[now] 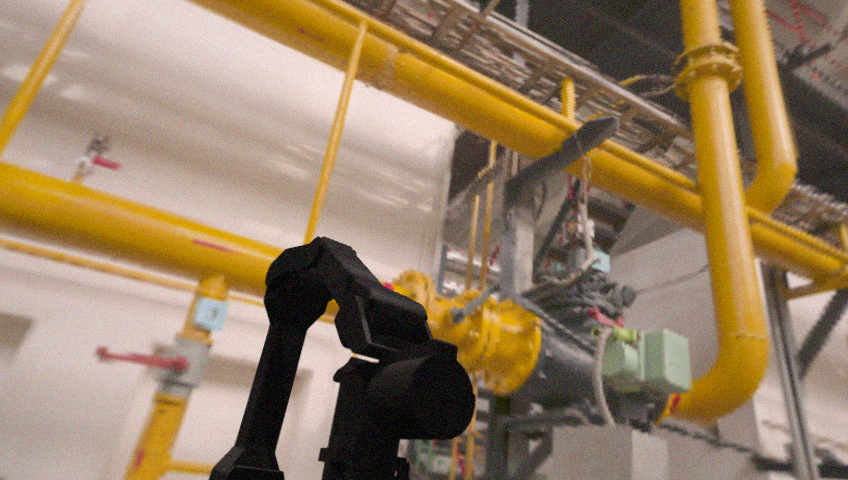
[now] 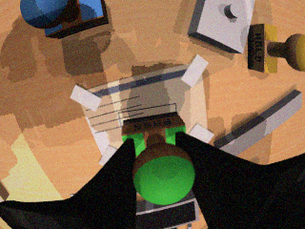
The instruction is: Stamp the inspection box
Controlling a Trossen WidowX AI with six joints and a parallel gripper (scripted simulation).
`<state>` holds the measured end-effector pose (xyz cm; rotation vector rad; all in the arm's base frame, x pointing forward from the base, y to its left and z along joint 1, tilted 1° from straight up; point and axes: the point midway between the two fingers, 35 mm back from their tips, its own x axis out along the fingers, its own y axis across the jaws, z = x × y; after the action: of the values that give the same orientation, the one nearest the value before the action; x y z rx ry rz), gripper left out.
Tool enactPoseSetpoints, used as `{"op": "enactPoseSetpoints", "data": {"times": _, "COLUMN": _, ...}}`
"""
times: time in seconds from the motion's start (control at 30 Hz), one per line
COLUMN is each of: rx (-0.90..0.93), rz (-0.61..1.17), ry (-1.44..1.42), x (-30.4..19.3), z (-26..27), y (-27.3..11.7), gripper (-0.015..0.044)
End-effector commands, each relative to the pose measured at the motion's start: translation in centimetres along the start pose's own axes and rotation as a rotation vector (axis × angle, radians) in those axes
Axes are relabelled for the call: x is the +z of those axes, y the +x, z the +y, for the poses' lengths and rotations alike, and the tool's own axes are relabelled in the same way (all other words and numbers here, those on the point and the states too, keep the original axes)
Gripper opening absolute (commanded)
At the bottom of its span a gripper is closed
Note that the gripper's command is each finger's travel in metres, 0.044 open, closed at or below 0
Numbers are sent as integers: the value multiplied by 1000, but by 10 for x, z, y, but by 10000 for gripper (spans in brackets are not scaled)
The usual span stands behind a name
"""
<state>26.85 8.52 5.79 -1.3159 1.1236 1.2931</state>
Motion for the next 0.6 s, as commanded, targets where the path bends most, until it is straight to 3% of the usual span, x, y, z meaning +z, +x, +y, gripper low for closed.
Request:
{"op": "enactPoseSetpoints", "data": {"times": 0.0, "rx": 0, "rz": -2, "ry": -3, "x": 0, "z": 0, "y": 3, "gripper": 0}}
{"op": "enactPoseSetpoints", "data": {"times": 0.57, "rx": 0, "rz": -2, "ry": -3, "x": 0, "z": 1, "y": 9, "gripper": 0}}
